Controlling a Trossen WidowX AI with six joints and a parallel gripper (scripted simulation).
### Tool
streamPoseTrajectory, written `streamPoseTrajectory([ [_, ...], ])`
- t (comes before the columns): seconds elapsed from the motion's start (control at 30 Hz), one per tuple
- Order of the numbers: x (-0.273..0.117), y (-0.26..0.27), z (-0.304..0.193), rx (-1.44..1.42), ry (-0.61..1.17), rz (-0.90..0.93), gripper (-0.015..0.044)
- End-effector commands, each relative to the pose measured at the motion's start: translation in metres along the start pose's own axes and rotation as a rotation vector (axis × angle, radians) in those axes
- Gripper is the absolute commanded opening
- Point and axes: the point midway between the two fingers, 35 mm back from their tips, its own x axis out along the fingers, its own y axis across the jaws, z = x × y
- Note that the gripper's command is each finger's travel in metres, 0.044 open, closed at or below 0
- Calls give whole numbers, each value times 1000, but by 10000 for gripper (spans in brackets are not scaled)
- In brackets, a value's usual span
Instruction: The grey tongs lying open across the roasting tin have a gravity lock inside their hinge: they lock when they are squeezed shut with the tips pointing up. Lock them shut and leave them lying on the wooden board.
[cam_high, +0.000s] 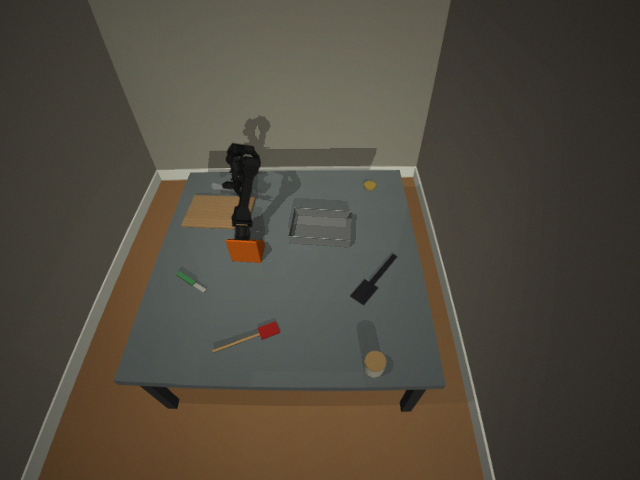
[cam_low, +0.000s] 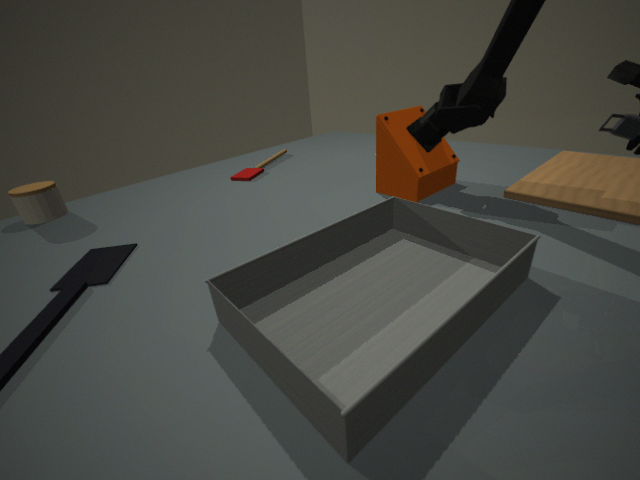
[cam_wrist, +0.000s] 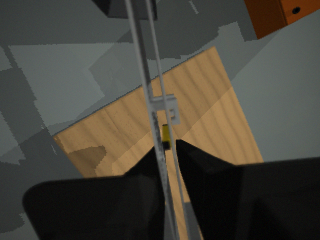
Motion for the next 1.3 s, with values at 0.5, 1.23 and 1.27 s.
streamPoseTrajectory([
  [0.5, -8, -34, -33, -100, 15, 111, -150],
  [1.23, -29, -81, -66, -200, 132, 264, -150],
  [1.27, -30, -83, -67, -204, 139, 271, -150],
])
